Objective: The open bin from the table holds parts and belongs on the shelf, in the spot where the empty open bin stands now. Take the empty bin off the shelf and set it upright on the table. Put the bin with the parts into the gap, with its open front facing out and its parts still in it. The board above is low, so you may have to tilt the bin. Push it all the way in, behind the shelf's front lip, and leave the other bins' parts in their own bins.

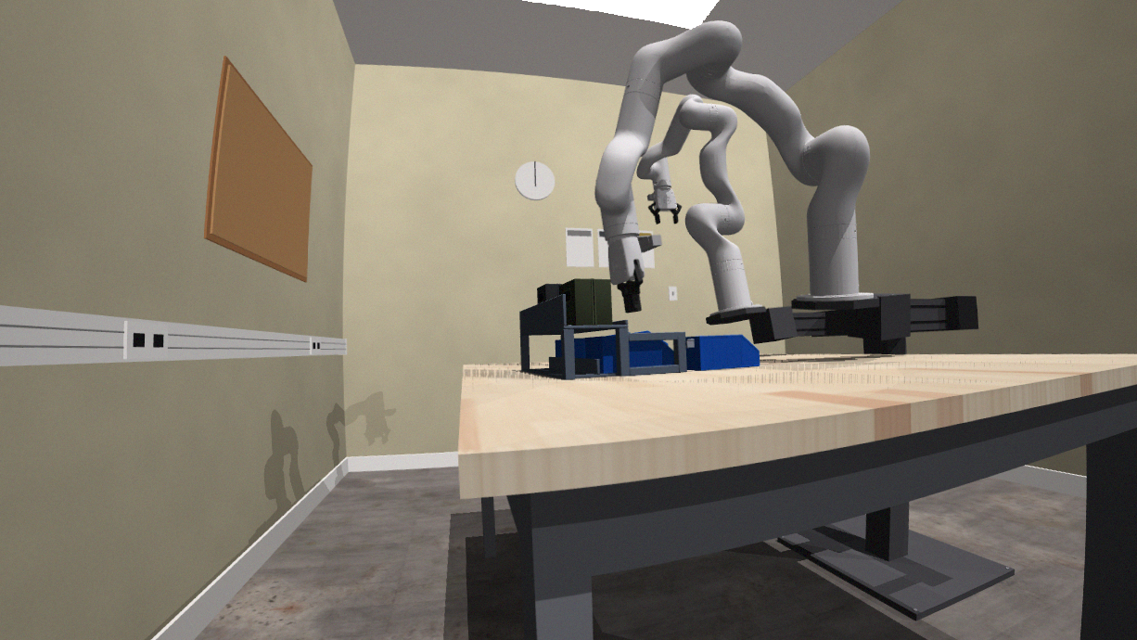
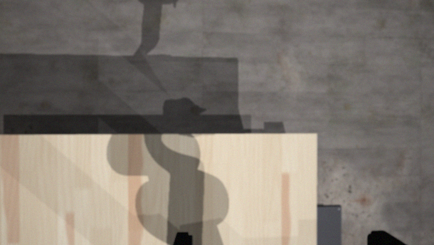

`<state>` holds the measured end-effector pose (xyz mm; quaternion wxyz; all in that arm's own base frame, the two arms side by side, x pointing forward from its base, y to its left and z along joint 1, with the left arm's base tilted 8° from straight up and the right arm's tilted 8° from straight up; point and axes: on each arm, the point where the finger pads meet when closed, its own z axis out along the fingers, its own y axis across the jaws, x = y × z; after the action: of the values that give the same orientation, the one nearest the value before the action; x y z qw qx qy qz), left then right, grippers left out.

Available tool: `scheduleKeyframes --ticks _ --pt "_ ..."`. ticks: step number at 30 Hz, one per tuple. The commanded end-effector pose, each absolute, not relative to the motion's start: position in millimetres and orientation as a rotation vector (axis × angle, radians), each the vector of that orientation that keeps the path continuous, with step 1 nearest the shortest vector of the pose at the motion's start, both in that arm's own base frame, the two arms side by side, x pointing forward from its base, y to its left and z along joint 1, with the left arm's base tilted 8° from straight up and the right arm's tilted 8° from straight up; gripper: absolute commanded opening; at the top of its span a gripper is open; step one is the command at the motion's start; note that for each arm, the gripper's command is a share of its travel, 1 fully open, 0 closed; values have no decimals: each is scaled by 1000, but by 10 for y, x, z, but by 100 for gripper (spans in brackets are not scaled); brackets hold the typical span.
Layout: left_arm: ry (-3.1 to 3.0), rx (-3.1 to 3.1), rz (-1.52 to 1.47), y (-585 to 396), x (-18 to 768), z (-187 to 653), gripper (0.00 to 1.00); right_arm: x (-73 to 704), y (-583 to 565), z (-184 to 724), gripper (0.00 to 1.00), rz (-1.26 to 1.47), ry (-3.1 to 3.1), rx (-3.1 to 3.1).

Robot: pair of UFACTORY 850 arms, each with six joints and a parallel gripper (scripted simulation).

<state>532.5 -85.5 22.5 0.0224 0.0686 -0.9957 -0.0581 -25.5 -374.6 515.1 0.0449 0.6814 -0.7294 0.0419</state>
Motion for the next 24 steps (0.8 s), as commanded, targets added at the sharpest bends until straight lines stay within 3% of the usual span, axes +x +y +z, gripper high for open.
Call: scheduleKeyframes --ticks 1,24 --pt "-3086 212 -179 -864 5328 288 11 -256 -3749 5161 100 130 -2227 2080" --pt "-3086 212 -179 -880 5320 413 11 -256 -3749 5161 100 130 -2227 2080"
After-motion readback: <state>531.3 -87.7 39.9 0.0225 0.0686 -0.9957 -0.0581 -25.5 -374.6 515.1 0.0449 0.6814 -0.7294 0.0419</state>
